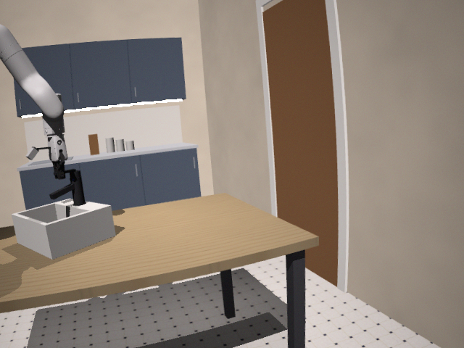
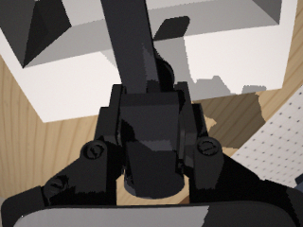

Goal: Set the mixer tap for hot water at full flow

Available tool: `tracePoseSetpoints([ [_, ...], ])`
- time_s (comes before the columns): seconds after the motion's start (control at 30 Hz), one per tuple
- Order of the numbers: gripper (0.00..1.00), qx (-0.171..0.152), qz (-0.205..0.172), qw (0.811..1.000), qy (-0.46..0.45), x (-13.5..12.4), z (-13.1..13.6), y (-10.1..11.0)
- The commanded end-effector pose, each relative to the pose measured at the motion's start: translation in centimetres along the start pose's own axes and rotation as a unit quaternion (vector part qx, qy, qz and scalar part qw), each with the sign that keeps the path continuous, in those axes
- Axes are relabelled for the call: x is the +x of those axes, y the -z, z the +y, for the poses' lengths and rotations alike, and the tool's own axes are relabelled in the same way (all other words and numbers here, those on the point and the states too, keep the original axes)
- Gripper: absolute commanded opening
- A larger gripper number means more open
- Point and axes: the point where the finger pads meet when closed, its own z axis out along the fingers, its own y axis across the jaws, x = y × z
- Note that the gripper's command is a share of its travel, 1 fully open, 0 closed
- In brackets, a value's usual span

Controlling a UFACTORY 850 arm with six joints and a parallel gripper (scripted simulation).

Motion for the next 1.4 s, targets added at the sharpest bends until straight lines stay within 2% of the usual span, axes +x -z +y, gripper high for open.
tracePoseSetpoints([
  [0.0, 0.00, 0.003, -0.001, 0.998, -0.061, -0.1, 0.8, 0.1],
  [0.17, 0.00, 0.003, -0.001, 0.988, -0.151, -0.4, 2.0, 0.1],
  [0.43, 0.00, 0.003, -0.001, 0.962, -0.274, -1.1, 3.5, 0.1],
  [0.73, 0.00, 0.003, -0.002, 0.949, -0.315, -1.4, 4.0, 0.1],
  [1.2, 0.00, 0.003, -0.002, 0.948, -0.317, -1.4, 4.0, 0.1],
  [1.23, 0.65, 0.003, -0.002, 0.948, -0.317, -1.4, 4.0, 0.1],
  [1.37, 0.65, 0.003, -0.002, 0.948, -0.317, -1.4, 4.0, 0.1],
])
